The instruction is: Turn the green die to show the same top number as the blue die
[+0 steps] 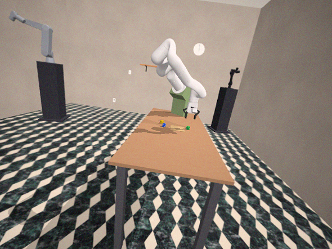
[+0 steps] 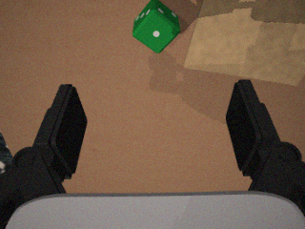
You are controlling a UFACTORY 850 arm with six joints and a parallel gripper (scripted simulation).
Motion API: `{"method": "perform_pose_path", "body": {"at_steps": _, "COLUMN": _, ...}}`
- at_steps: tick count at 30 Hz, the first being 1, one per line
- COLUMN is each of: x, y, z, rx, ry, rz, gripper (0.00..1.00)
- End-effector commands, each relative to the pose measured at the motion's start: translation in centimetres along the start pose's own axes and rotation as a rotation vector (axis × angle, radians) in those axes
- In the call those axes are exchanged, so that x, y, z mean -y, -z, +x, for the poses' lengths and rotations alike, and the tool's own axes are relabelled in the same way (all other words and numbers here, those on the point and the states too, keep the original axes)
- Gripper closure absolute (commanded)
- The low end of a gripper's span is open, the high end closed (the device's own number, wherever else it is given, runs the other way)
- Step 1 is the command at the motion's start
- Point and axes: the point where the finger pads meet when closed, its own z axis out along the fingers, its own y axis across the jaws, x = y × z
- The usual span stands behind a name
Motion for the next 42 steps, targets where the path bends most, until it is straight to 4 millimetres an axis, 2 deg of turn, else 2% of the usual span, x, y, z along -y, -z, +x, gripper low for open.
{"method": "perform_pose_path", "body": {"at_steps": 1, "x": 0.0, "y": -0.1, "z": 0.1, "rx": 0.011, "ry": 0.114, "rz": -0.002, "gripper": 0.00}}
{"method": "perform_pose_path", "body": {"at_steps": 15, "x": 0.0, "y": -0.8, "z": 0.1, "rx": 0.011, "ry": 0.575, "rz": 0.001, "gripper": 0.00}}
{"method": "perform_pose_path", "body": {"at_steps": 18, "x": 0.0, "y": -0.8, "z": 0.1, "rx": 0.011, "ry": 0.585, "rz": 0.001, "gripper": 0.00}}
{"method": "perform_pose_path", "body": {"at_steps": 24, "x": 0.0, "y": -1.1, "z": 0.1, "rx": 0.011, "ry": 0.777, "rz": 0.002, "gripper": 0.00}}
{"method": "perform_pose_path", "body": {"at_steps": 36, "x": 0.0, "y": -1.2, "z": 0.1, "rx": 0.011, "ry": 0.853, "rz": 0.003, "gripper": 0.00}}
{"method": "perform_pose_path", "body": {"at_steps": 37, "x": 0.0, "y": -1.2, "z": 0.1, "rx": 0.011, "ry": 0.853, "rz": 0.003, "gripper": 0.53}}
{"method": "perform_pose_path", "body": {"at_steps": 42, "x": 0.0, "y": -1.2, "z": 0.1, "rx": 0.011, "ry": 0.853, "rz": 0.003, "gripper": 0.53}}
